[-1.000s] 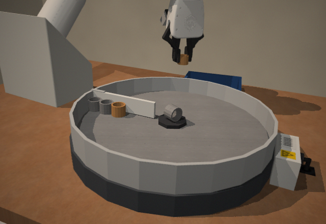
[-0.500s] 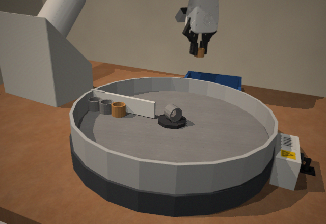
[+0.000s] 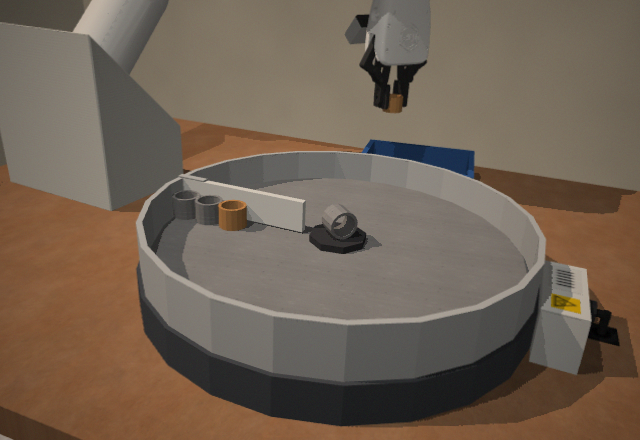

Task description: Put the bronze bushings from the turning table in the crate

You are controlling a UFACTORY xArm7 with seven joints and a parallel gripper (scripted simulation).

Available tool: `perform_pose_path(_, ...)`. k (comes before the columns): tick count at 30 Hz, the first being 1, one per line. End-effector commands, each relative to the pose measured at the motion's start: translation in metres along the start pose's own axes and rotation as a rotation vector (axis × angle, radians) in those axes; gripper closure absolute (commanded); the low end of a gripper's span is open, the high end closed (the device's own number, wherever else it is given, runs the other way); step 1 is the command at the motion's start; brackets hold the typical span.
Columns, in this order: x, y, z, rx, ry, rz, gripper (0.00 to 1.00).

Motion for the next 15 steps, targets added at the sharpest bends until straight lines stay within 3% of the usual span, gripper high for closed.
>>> perform_pose_path(1,0.001,0.001,-0.004,0.001,-0.003,0.0,1.0)
perform_pose_path(6,0.001,0.001,-0.017,0.001,-0.003,0.0,1.0)
perform_pose_path(15,0.001,0.002,-0.064,0.001,-0.003,0.0,1.0)
Point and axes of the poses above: the point where the finger pads meet when closed, its own z axis back along the fingers, its own y axis across the jaws, x = y × z, the point moved 2 cm from there along z, back along the fingers, and after that the axes turned 15 degrees about z, right-handed, at the moved point
